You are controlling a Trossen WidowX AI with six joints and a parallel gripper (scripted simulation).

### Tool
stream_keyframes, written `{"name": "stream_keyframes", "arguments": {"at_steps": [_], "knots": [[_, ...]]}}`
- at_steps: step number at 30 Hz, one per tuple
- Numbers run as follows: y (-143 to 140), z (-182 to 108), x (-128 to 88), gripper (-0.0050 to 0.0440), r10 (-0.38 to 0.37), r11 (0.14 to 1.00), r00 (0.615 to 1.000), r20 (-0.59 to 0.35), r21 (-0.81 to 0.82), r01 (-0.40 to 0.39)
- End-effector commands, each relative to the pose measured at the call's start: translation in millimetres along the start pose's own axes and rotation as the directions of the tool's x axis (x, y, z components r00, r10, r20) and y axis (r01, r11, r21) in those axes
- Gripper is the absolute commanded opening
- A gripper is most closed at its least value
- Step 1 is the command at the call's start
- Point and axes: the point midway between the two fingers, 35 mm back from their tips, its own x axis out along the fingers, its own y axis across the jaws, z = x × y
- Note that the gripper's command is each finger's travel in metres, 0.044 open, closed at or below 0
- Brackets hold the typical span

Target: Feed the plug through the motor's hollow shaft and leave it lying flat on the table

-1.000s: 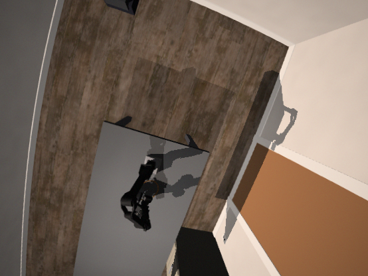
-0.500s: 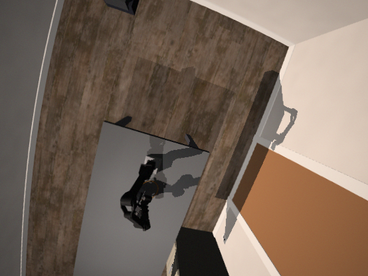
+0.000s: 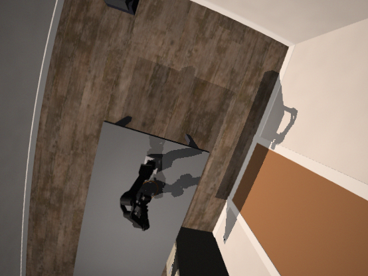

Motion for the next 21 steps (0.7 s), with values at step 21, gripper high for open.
{"name": "stream_keyframes", "arguments": {"at_steps": [21], "knots": [[-1.6, -9.7, -0.7, 0.0100, 0.003, 1.000, 1.000, 0.003, -0.004, -0.003]]}}
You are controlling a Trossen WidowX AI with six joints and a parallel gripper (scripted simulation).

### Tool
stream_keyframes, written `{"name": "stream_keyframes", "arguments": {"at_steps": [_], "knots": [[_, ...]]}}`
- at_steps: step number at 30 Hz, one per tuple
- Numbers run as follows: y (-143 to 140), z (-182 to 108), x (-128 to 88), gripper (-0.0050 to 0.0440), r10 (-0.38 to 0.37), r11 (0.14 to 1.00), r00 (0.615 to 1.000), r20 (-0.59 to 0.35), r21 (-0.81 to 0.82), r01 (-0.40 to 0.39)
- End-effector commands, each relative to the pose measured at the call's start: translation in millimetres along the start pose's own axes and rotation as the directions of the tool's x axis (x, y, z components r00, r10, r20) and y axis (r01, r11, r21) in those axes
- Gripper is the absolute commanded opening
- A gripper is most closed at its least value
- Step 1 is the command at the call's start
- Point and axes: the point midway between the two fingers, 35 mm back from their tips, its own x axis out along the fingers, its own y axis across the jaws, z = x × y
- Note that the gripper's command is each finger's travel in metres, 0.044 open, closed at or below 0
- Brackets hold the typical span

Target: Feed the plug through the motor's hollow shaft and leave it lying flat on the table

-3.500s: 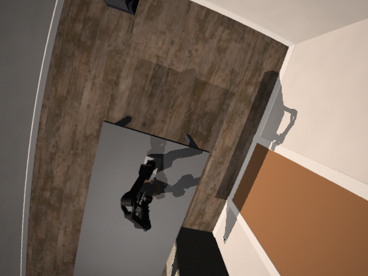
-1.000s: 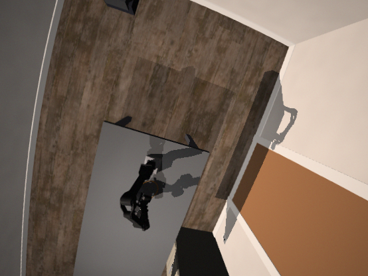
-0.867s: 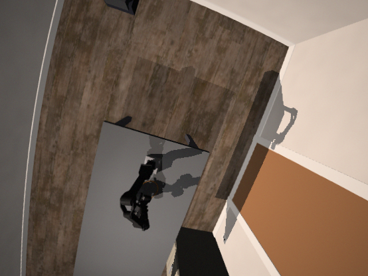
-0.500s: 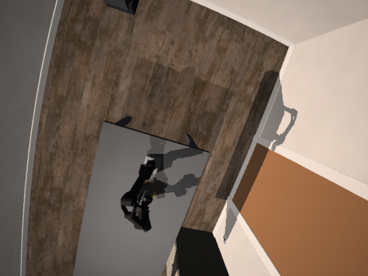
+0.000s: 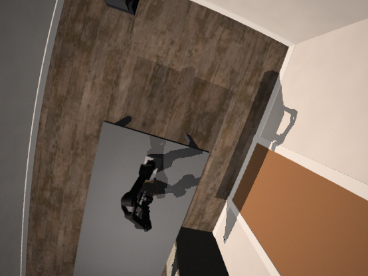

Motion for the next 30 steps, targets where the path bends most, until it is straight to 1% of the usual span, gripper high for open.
{"name": "stream_keyframes", "arguments": {"at_steps": [1, 9, 19, 21, 26, 30], "knots": [[-1.8, 3.2, 5.9, 0.0100, -0.003, 1.000, 1.000, 0.005, -0.006, 0.003], [-1.8, 4.0, 7.8, 0.0100, -0.003, 1.000, 1.000, 0.005, -0.006, 0.003], [-0.5, 2.7, 5.7, 0.0033, -0.002, 1.000, 1.000, 0.001, 0.000, 0.002], [-0.5, 2.7, 5.7, 0.0033, -0.002, 1.000, 1.000, 0.001, 0.000, 0.002], [-0.5, 2.7, 5.7, 0.0000, -0.002, 1.000, 1.000, 0.001, 0.000, 0.002], [-0.5, 3.6, 5.9, 0.0000, -0.002, 1.000, 1.000, 0.001, -0.001, 0.002]]}}
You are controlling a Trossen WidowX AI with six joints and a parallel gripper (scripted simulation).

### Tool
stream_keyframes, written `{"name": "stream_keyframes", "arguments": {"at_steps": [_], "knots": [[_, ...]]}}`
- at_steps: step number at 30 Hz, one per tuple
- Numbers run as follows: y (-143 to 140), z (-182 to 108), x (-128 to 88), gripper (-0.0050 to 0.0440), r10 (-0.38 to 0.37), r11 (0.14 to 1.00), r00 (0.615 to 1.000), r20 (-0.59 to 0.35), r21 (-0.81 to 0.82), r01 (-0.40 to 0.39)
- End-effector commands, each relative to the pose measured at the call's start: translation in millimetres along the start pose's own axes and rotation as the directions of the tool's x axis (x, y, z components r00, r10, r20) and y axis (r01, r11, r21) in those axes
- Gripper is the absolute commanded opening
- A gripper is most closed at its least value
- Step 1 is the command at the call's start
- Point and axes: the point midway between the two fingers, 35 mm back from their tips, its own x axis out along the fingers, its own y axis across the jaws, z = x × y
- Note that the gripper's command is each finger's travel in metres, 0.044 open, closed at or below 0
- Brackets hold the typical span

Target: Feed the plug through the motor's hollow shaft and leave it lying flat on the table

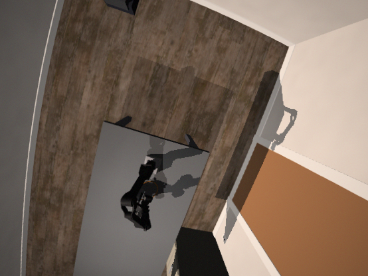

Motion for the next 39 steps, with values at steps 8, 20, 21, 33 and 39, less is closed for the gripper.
{"name": "stream_keyframes", "arguments": {"at_steps": [8, 20, 21, 33, 39], "knots": [[0.1, 8.8, 1.5, 0.0000, -0.001, 1.000, 1.000, 0.003, -0.005, 0.001], [0.2, 8.0, 1.6, 0.0100, -0.004, 1.000, 1.000, 0.002, -0.002, 0.004], [0.2, 8.0, 1.6, 0.0100, -0.004, 1.000, 1.000, 0.002, -0.002, 0.004], [-0.6, -2.2, -1.5, 0.0100, -0.001, 1.000, 1.000, 0.004, -0.005, 0.001], [-0.6, 0.6, 4.7, 0.0100, -0.001, 1.000, 1.000, 0.004, -0.005, 0.001]]}}
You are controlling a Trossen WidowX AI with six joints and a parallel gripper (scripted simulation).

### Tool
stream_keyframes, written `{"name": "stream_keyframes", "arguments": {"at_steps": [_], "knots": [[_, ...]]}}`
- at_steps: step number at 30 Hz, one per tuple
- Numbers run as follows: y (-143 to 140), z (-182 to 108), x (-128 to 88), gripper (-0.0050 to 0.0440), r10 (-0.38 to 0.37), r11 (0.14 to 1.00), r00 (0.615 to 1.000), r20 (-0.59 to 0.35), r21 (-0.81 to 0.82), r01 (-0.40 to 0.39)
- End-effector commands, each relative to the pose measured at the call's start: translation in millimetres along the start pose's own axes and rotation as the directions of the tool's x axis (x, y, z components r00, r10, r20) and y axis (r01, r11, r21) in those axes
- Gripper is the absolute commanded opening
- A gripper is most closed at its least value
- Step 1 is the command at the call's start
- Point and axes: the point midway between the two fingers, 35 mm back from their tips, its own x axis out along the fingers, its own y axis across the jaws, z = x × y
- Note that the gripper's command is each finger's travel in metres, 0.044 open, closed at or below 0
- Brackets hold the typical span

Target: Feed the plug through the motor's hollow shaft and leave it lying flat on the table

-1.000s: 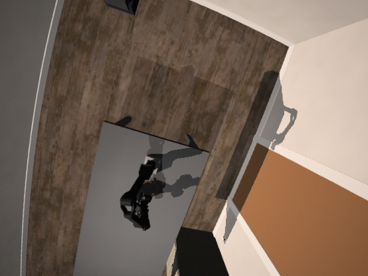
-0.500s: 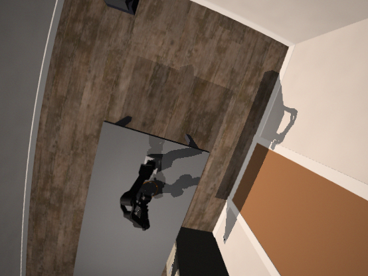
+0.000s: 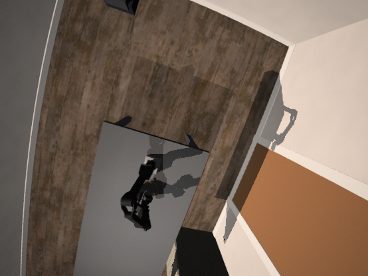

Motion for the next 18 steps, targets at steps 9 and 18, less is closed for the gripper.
{"name": "stream_keyframes", "arguments": {"at_steps": [9, 18], "knots": [[-0.2, 0.7, 3.1, 0.0080, -0.003, 1.000, 1.000, 0.001, 0.004, 0.003], [-0.2, 0.7, 3.1, 0.0020, -0.003, 1.000, 1.000, 0.001, 0.004, 0.003]]}}
